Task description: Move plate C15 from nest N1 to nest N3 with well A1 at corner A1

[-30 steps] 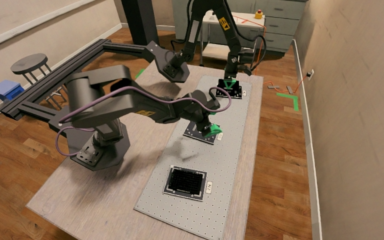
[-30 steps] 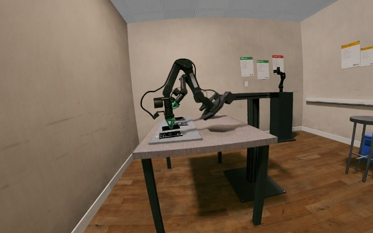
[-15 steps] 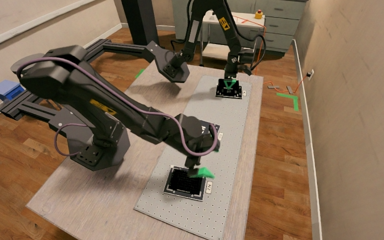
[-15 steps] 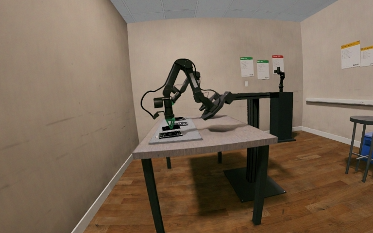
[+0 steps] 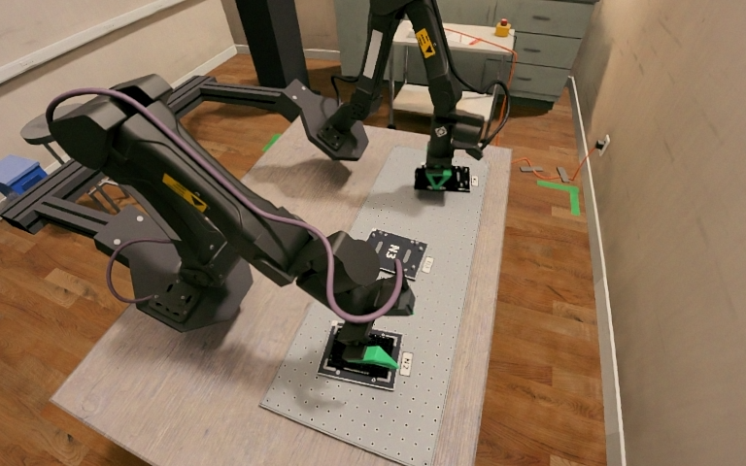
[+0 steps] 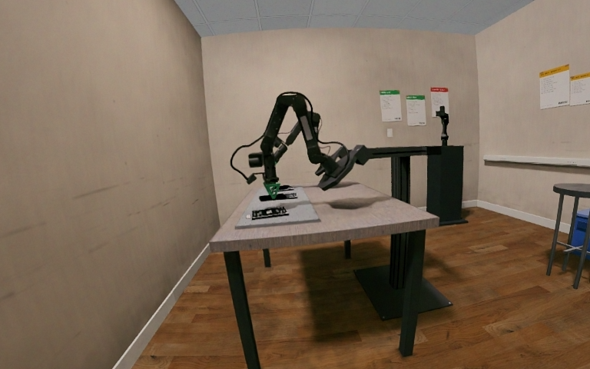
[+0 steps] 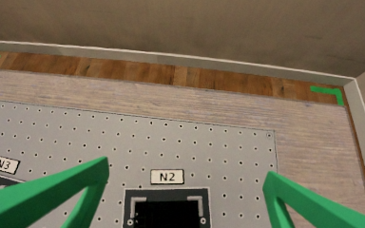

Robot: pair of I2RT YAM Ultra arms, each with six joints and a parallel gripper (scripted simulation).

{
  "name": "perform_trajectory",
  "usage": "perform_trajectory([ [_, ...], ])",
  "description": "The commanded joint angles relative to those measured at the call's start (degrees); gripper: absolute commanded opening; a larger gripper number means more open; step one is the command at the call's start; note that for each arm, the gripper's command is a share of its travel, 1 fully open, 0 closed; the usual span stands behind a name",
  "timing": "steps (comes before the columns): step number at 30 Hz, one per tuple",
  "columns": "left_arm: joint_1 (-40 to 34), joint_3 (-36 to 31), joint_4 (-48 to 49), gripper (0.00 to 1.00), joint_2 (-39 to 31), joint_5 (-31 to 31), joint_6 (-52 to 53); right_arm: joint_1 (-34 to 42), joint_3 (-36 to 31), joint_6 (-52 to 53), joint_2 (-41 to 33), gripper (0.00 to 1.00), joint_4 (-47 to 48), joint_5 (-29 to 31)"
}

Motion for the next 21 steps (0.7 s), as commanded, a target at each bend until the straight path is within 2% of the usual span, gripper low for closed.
perform_trajectory([
  [1,-7.6,0.25,0.34,0.79,2.64,-8.61,-11.6,-0.61,0.25,0.26,-1.48,1.0,-0.97,-1.49],
  [3,-7.6,0.25,0.34,0.79,2.64,-8.61,-11.6,-0.61,0.25,0.26,-1.48,1.0,-0.97,-1.49],
  [5,-15.51,1.49,-0.19,0.79,5.73,-12.03,-16.83,-0.65,0.26,0.25,-1.49,1.0,-0.98,-1.53],
  [9,-26.32,4.48,-0.69,0.79,12.23,-16.3,-25.1,-0.69,0.26,0.25,-1.5,1.0,-0.76,-1.54],
  [14,-40.65,11.57,-2.25,0.79,23.53,-20.77,-34.69,-0.7,0.26,0.25,-1.51,1.0,-0.76,-1.54],
  [18,-45.5,18.31,-4.74,0.79,31.38,-22.85,-39.17,-0.7,0.26,0.25,-1.51,1.0,-0.76,-1.54],
  [20,-45.5,18.31,-4.74,0.79,31.38,-22.85,-39.17,-0.7,0.26,0.25,-1.51,1.0,-0.76,-1.54],
  [21,-46.13,20.53,-6.35,0.79,33.32,-23.29,-40.41,-0.71,0.26,0.25,-1.51,1.0,-0.76,-1.54],
])
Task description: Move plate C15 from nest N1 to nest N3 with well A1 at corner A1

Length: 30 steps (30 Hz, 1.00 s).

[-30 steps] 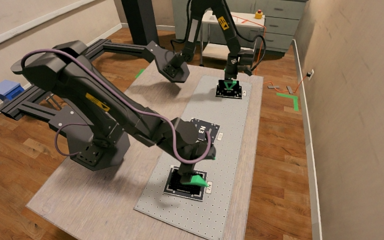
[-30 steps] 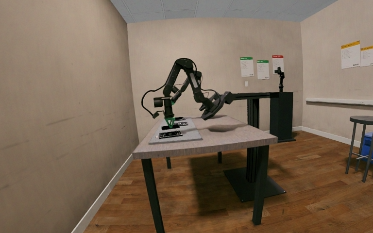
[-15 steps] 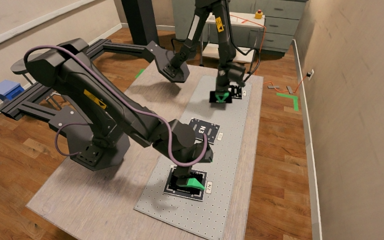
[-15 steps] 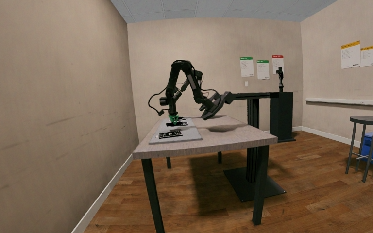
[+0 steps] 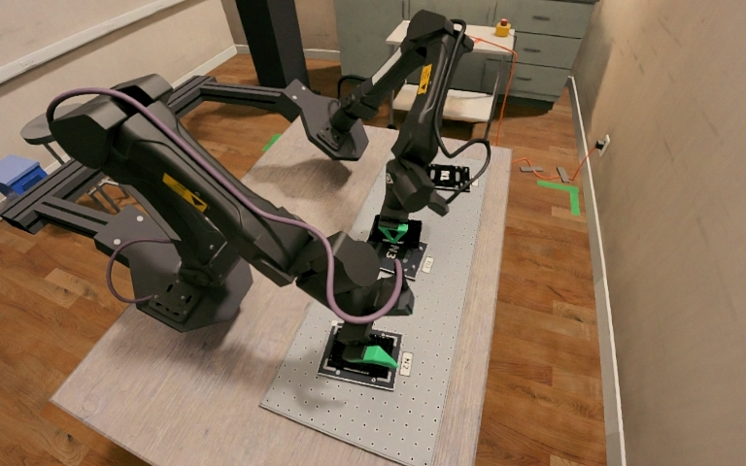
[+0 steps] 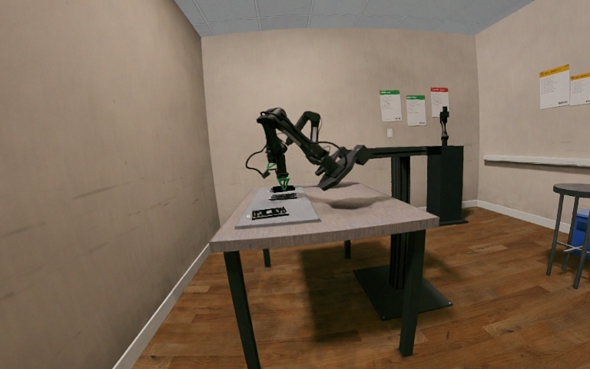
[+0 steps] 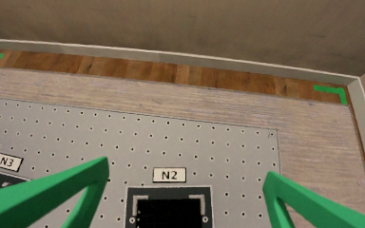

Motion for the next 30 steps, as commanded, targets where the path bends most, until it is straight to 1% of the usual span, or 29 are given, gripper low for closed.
perform_trajectory([
  [1,-1.76,4.67,-4.56,0.79,2.58,-3.15,-5.01,-0.51,0.26,0.25,-1.51,1.0,-0.36,-0.76],
  [4,-3.6,7.55,-4.03,0.79,5.58,-4.41,-6.43,-0.51,0.26,0.25,-1.51,1.0,-0.36,-0.76],
  [8,-4.78,9.14,-4.39,0.79,7.53,-4.5,-6.44,-0.18,0.26,0.07,-1.0,1.0,0.12,-0.3],
  [10,-4.81,9.29,-5.27,0.79,7.66,-4.41,-5.88,-0.18,0.26,0.07,-1.0,1.0,0.12,-0.3],
  [14,-4.41,9.44,-5.62,0.79,7.6,-4.03,0.75,-0.18,0.26,0.07,-1.0,1.0,0.12,-0.3],
  [16,-4.41,9.44,-5.62,0.79,7.6,-4.03,0.75,-0.18,0.26,0.07,-1.0,1.0,0.12,-0.3],
  [20,-4.27,9.69,-5.97,0.79,7.65,-3.78,5.35,-0.18,0.26,0.07,-1.0,1.0,0.12,-0.3],
  [30,-4.21,9.78,-6.01,0.79,7.69,-3.71,4.89,-0.18,0.26,0.07,-1.0,1.0,0.12,-0.3],
])
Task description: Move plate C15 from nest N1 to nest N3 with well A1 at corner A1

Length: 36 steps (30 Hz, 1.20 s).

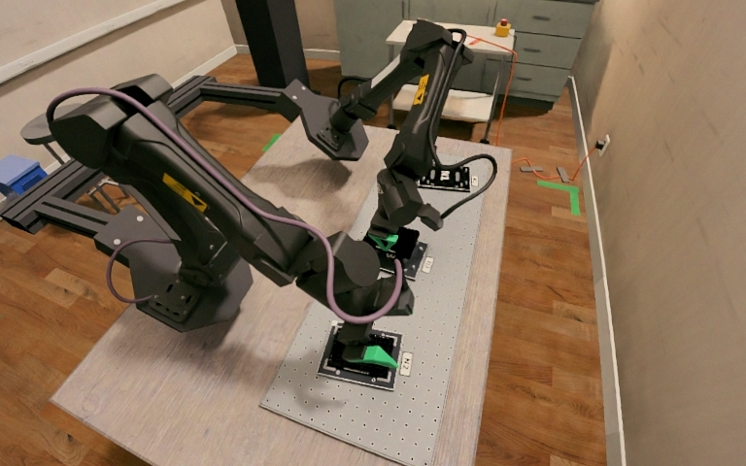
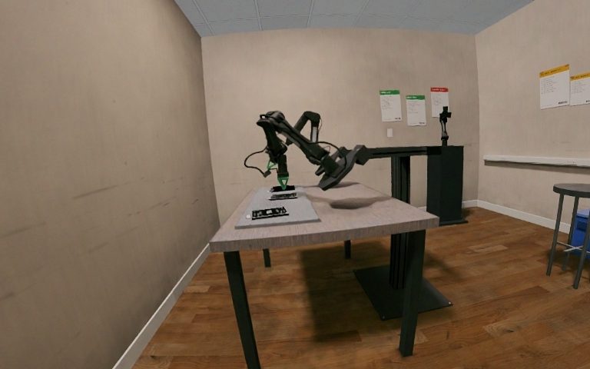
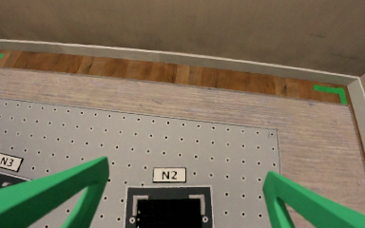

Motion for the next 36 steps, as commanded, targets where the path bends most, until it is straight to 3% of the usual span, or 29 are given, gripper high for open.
perform_trajectory([
  [1,-0.53,2.37,-1.2,0.79,0.34,-0.36,0.65,-0.18,0.26,0.07,-1.0,1.0,0.12,-0.3],
  [9,-1.14,5.29,-2.11,0.79,1.17,-0.9,1.38,-0.18,0.26,0.07,-1.0,1.0,0.12,-0.3],
  [12,0.46,4.21,1.97,0.79,2.23,-0.29,3.35,-0.18,0.26,0.07,-1.0,1.0,0.12,-0.3],
  [36,0.85,1.23,4.5,0.79,1.0,0.1,3.5,-0.18,0.26,0.07,-1.0,1.0,0.12,-0.3],
])
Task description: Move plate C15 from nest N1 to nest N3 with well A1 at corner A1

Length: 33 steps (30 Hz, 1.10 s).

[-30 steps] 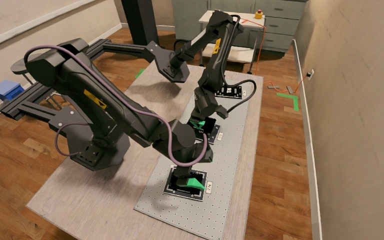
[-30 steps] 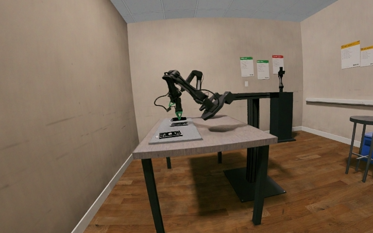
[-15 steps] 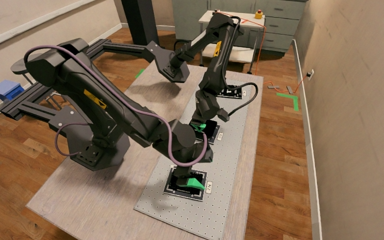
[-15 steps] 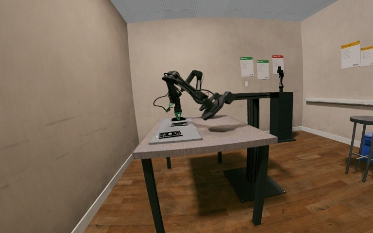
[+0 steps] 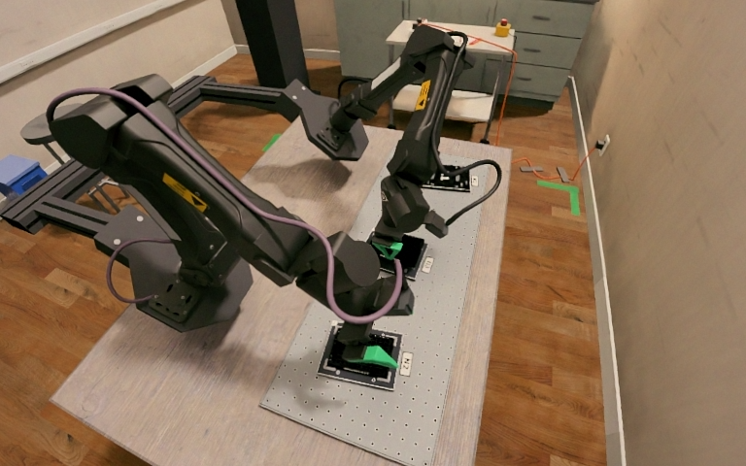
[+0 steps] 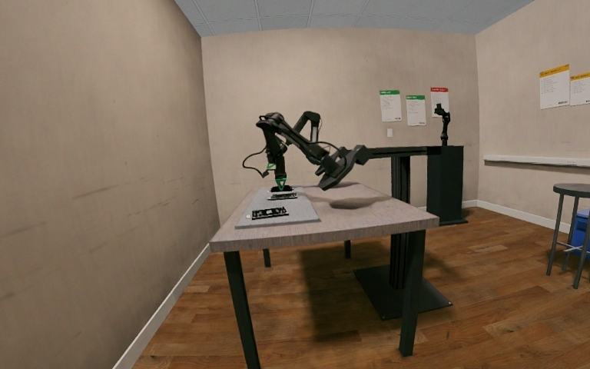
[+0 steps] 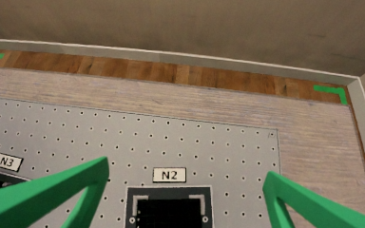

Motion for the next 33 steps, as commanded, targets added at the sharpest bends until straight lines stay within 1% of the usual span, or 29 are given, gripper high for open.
perform_trajectory([
  [1,-0.24,-1.89,1.29,0.79,-1.43,0.13,0.44,-0.18,0.26,0.07,-1.0,1.0,0.12,-0.3],
  [9,-0.24,-1.3,0.64,0.79,-0.92,0.03,0.11,-0.18,0.26,0.07,-1.0,1.0,0.12,-0.3],
  [13,-0.14,-3.2,-0.88,0.79,-1.69,0.52,-0.72,-0.18,0.26,0.07,-1.0,1.0,0.12,-0.3],
  [15,-0.09,-4.02,0.01,0.79,-1.91,0.27,-0.24,-0.18,0.26,0.07,-1.0,1.0,0.12,-0.3],
  [27,-0.1,-4.13,0.06,0.79,-1.99,0.25,-0.24,-0.18,0.26,0.07,-1.0,1.0,0.12,-0.3],
  [33,0.82,-3.12,1.81,0.79,-1.08,0.55,0.84,-0.18,0.26,0.07,-1.0,1.0,0.12,-0.3],
])
